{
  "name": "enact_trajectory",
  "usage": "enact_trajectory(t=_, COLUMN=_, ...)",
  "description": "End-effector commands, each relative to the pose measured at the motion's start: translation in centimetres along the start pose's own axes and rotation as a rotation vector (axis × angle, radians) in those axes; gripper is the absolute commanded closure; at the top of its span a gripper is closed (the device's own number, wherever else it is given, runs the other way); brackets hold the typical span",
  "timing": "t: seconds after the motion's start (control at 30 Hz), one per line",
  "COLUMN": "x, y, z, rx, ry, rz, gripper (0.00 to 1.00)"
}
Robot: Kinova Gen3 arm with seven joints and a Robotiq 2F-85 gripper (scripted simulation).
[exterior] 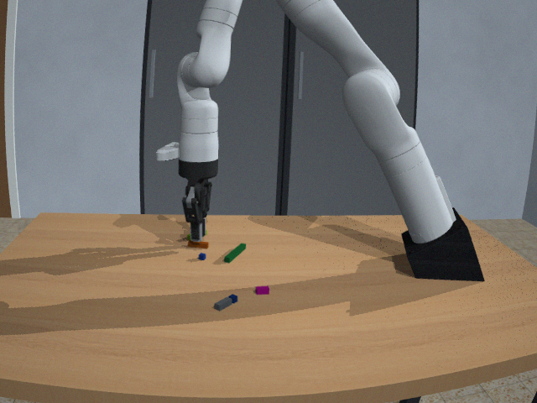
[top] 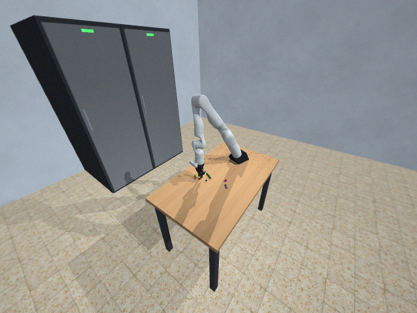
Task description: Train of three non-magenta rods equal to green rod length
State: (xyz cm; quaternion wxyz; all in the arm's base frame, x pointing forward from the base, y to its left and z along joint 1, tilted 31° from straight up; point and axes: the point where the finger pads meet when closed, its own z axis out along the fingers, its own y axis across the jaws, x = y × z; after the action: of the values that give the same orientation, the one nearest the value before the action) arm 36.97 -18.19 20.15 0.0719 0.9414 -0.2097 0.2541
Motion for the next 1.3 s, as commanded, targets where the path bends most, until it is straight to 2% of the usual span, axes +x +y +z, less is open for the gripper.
enact_trajectory(t=0.0, x=-0.1, y=-0.1, z=0.0, rx=0.002, ry=0.002, rz=0.004, gripper=0.76)
enact_trajectory(t=0.53, x=-0.1, y=-0.1, z=0.2, rx=0.002, ry=0.002, rz=0.004, gripper=0.76)
enact_trajectory(t=1.27, x=-0.1, y=-0.1, z=1.7, rx=0.002, ry=0.002, rz=0.003, gripper=0.76)
